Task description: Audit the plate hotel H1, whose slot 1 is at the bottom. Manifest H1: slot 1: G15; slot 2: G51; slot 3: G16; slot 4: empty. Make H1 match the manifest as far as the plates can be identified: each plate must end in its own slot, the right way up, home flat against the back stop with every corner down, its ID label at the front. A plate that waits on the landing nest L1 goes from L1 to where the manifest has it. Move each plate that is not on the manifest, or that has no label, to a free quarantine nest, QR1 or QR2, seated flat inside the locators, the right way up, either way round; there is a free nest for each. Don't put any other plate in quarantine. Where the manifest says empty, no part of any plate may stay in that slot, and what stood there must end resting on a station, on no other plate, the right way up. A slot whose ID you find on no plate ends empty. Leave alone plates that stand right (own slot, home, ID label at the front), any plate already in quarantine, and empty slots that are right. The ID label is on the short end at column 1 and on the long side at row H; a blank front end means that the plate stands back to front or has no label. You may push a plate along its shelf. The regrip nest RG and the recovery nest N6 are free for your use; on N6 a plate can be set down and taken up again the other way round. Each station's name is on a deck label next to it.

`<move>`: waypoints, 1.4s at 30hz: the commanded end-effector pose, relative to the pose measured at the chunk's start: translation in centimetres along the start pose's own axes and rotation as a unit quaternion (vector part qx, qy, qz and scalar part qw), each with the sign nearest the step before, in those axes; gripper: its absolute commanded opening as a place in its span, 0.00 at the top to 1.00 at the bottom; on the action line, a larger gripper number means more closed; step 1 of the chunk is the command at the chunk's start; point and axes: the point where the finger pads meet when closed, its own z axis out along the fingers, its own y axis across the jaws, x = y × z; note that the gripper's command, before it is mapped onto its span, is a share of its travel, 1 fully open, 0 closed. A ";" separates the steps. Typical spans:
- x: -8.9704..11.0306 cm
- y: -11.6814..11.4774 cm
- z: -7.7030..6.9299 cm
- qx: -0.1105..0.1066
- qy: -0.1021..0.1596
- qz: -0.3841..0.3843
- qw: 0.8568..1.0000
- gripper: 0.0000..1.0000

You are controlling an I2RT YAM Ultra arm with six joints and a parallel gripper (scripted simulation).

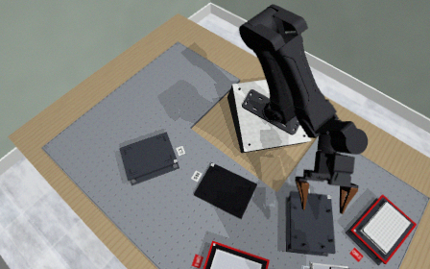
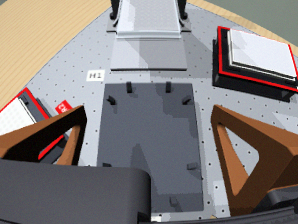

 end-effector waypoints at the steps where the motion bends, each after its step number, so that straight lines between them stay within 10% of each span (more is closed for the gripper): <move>1: -0.4 0.1 0.0 -0.001 -0.005 0.005 1.000 0.00; 20: -0.4 0.1 0.0 -0.001 -0.005 0.005 1.000 0.00; 42: 4.0 0.1 2.5 -0.001 -0.005 0.004 1.000 0.00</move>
